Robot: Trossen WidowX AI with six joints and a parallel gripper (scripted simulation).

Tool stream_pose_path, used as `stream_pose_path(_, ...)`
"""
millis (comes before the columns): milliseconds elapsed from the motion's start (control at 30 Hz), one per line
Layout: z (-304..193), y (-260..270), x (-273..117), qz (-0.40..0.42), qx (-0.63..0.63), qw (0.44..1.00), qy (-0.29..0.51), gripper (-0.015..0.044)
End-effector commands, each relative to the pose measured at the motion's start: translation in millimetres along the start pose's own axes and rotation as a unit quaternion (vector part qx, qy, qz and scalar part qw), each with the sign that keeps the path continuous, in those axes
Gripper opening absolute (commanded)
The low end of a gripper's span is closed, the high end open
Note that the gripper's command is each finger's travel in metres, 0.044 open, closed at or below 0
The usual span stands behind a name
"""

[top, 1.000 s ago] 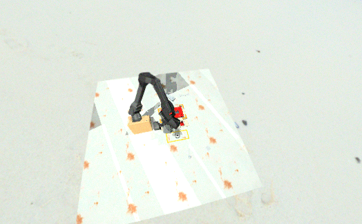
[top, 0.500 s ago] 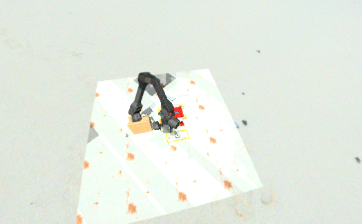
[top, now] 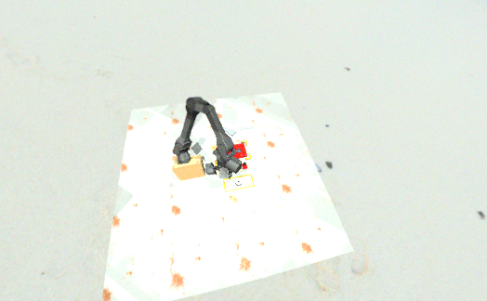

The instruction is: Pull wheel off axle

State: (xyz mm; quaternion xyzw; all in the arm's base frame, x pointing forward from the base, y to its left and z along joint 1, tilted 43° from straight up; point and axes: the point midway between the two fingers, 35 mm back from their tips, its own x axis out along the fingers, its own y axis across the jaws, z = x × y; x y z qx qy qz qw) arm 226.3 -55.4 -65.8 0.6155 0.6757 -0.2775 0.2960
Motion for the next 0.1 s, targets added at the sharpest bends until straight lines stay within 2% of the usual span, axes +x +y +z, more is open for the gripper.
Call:
stream_pose_path(0,0.1,-1.0,-0.1,-0.002,-0.002,1.000,-0.001,0.0440)
stream_pose_path(67,0.1,-1.0,-0.1,-0.002,-0.002,1.000,-0.001,0.0440)
